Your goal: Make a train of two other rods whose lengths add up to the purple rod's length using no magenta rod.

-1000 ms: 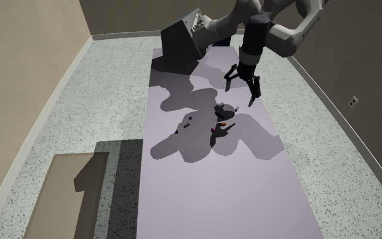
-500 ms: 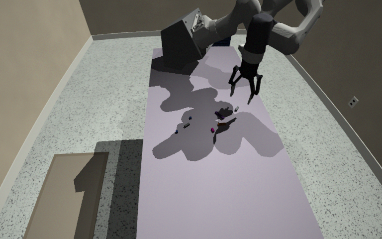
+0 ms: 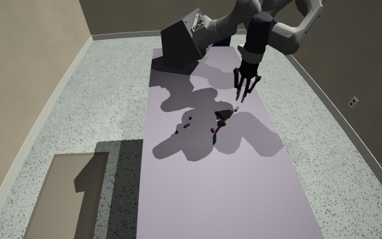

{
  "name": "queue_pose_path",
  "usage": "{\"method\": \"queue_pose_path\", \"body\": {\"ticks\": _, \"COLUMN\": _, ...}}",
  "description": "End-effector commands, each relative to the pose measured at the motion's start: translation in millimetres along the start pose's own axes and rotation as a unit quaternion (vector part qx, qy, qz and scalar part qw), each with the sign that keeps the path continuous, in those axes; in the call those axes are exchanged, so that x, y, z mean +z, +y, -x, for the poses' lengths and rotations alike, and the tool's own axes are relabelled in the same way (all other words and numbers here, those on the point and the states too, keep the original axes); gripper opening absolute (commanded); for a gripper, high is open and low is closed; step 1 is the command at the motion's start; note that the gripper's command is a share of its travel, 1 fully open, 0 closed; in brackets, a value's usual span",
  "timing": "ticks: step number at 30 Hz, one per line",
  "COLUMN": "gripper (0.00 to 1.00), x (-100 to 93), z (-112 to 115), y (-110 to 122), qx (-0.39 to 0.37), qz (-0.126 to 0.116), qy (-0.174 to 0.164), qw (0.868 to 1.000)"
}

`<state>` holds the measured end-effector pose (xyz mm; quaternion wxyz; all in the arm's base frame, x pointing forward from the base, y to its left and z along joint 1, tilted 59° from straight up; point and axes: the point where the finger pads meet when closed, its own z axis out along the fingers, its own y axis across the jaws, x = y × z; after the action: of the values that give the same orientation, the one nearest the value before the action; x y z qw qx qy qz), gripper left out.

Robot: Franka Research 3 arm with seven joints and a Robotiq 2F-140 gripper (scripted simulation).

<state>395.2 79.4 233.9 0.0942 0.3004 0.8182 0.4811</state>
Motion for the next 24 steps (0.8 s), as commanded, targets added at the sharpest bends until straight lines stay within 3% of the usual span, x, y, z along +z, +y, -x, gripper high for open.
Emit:
{"method": "queue_pose_path", "body": {"ticks": 1, "gripper": 0.15, "x": 0.1, "z": -0.2, "y": -1.2, "qx": -0.009, "qz": -0.001, "qy": 0.0, "qw": 1.0}}
{"method": "queue_pose_path", "body": {"ticks": 24, "gripper": 0.15, "x": 2.2, "z": -0.2, "y": -1.2, "qx": -0.009, "qz": -0.001, "qy": 0.0, "qw": 1.0}}
